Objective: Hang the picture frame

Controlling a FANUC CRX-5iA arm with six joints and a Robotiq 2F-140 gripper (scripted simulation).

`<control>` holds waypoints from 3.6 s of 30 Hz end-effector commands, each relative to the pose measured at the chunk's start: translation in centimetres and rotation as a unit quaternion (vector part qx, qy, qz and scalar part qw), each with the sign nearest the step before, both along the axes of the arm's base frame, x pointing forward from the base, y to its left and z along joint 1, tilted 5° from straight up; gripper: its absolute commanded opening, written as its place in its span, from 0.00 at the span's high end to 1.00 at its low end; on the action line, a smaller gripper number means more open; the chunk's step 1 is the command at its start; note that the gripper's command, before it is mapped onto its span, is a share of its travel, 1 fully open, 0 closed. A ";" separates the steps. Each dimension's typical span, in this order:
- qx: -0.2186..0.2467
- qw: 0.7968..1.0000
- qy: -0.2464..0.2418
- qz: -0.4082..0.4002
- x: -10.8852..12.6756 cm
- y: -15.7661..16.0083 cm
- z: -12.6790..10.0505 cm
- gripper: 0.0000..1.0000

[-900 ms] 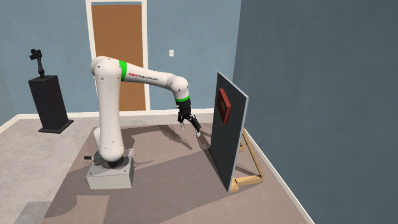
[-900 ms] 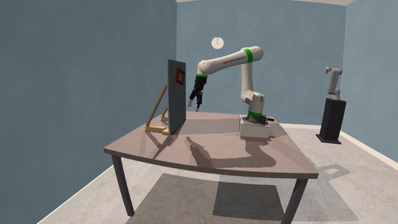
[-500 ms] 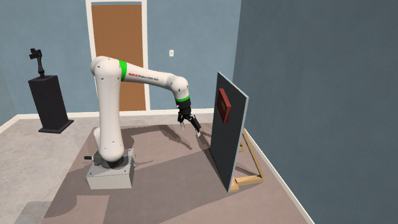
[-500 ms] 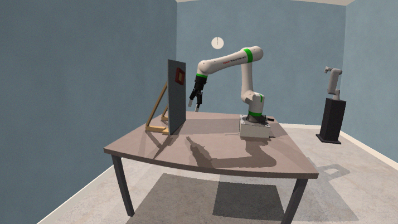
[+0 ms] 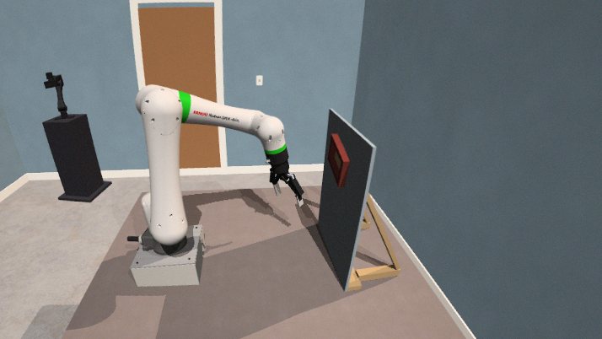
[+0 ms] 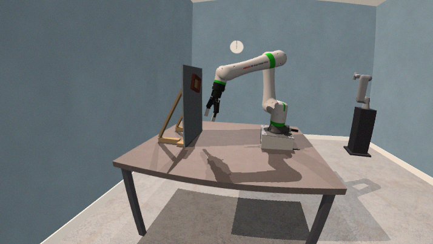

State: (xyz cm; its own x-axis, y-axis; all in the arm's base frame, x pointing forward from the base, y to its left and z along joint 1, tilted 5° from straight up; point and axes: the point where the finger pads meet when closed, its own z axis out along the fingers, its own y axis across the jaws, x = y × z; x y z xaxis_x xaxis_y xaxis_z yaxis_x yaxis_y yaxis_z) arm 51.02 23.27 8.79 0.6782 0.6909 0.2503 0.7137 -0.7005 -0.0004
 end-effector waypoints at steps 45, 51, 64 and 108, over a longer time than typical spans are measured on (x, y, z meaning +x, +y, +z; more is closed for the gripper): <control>0.696 0.364 -0.029 -0.618 11.1 -15.0 29.0 0.00; 0.726 0.290 -0.026 -0.623 10.8 -16.1 29.4 0.00; 0.726 0.289 -0.026 -0.623 10.8 -16.1 29.4 0.00; 0.726 0.289 -0.026 -0.623 10.8 -16.1 29.4 0.71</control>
State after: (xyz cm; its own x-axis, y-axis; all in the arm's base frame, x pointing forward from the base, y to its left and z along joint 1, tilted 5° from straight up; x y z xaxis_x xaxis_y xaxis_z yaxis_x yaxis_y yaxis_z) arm 61.84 7.13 38.19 0.1434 -0.9413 -0.3055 -0.0681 0.2986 -0.9519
